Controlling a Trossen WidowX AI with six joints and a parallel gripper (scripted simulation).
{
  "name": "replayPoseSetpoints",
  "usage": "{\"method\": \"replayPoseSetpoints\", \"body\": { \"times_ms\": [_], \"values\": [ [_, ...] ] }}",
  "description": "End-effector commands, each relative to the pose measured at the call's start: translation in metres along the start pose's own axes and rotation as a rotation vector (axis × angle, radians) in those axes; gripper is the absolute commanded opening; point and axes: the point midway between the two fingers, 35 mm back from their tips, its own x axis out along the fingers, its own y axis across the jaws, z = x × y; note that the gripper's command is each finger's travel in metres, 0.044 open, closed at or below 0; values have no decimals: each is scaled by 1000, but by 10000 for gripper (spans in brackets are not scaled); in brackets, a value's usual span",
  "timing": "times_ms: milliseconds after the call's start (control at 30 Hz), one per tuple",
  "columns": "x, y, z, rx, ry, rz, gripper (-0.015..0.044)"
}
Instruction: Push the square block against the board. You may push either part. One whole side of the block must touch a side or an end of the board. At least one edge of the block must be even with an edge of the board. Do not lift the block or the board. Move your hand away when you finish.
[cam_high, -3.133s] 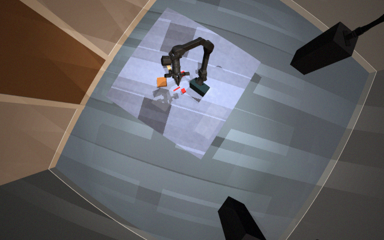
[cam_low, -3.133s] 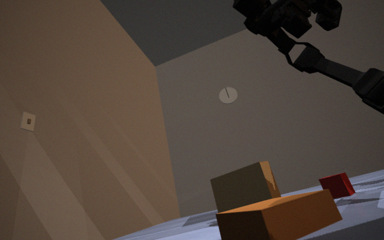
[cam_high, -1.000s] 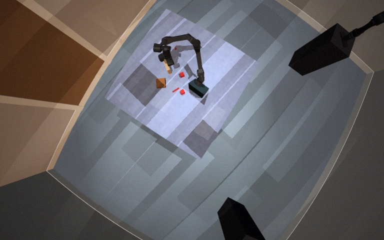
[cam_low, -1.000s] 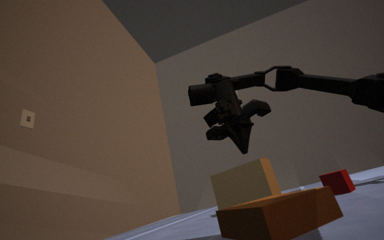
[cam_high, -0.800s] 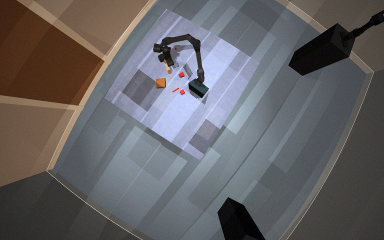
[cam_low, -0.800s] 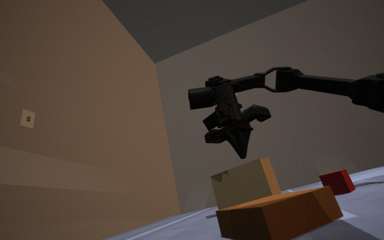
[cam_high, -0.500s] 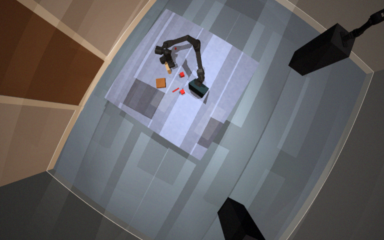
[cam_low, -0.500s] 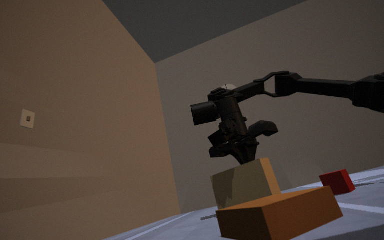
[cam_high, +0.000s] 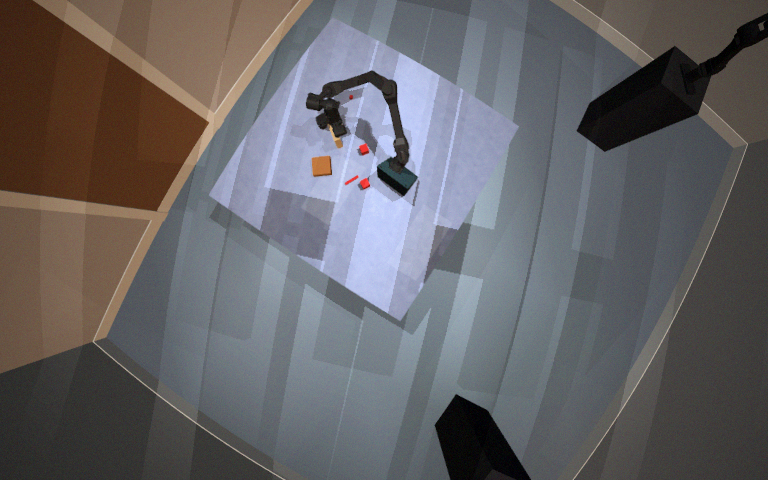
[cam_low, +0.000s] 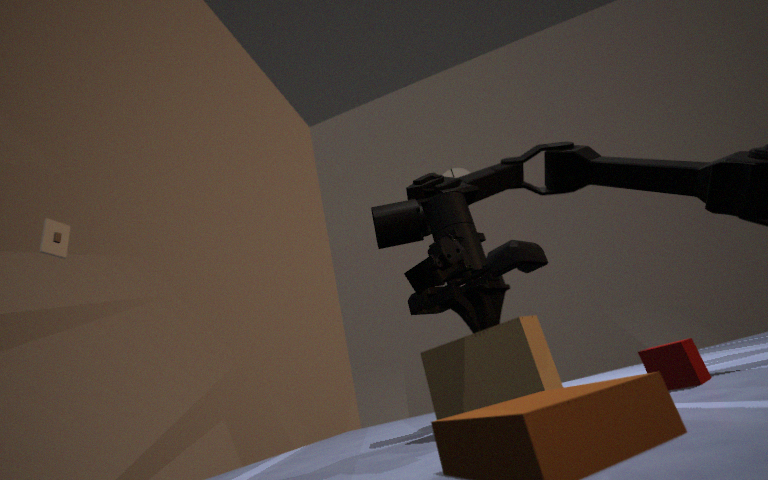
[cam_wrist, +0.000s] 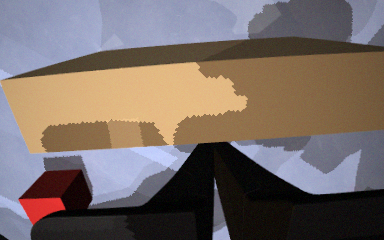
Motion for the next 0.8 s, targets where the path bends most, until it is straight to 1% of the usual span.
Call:
{"method": "replayPoseSetpoints", "body": {
  "times_ms": [0,767],
  "values": [
    [0,1,6,-2,-1,0,0],
    [-1,1,34,-1,-2,0,0]
  ]
}}
